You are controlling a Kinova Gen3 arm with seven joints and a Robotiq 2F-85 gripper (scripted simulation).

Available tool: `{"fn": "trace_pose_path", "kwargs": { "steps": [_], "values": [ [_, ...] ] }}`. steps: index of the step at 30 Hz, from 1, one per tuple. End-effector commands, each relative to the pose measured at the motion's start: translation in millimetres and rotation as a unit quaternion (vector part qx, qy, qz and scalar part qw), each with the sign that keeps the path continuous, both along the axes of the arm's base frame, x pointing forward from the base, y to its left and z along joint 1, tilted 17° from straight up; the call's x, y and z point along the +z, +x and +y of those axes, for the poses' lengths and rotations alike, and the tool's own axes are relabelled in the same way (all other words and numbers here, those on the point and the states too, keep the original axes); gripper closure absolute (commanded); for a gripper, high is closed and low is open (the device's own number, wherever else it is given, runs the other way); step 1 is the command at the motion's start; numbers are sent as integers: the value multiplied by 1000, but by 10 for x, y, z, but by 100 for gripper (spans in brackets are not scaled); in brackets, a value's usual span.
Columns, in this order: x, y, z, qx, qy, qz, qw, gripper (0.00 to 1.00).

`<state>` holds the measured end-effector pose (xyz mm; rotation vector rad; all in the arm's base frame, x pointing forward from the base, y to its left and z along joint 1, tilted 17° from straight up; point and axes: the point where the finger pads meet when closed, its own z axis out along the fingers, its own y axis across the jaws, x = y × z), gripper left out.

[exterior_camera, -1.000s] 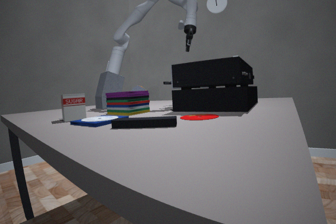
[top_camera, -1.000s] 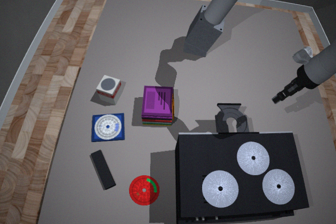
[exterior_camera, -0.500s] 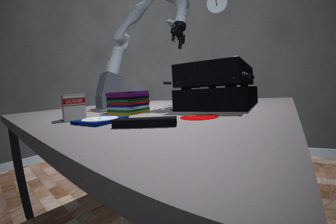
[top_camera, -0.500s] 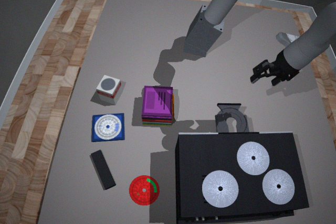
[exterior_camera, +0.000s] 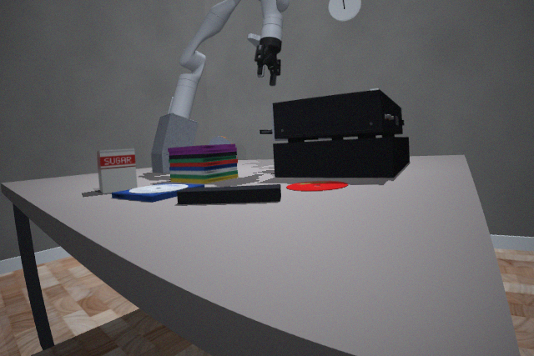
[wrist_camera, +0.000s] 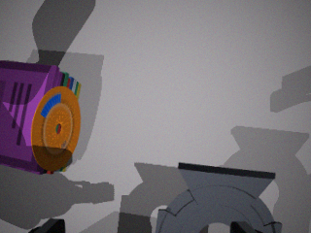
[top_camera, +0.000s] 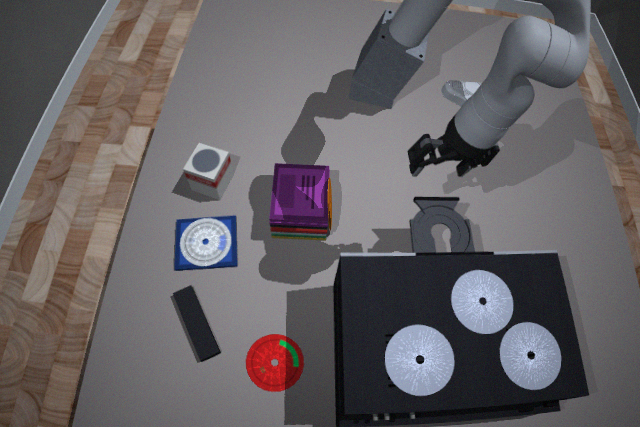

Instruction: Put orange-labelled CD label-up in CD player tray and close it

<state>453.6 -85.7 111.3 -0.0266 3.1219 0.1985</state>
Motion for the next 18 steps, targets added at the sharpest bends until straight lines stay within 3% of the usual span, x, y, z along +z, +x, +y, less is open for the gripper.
{"fn": "trace_pose_path", "kwargs": {
  "steps": [1, 18],
  "values": [
    [-429, -132, -488, -29, 26, 9, 999, 0],
    [-1071, -454, -1146, -58, 66, -15, 996, 0]
  ]
}}
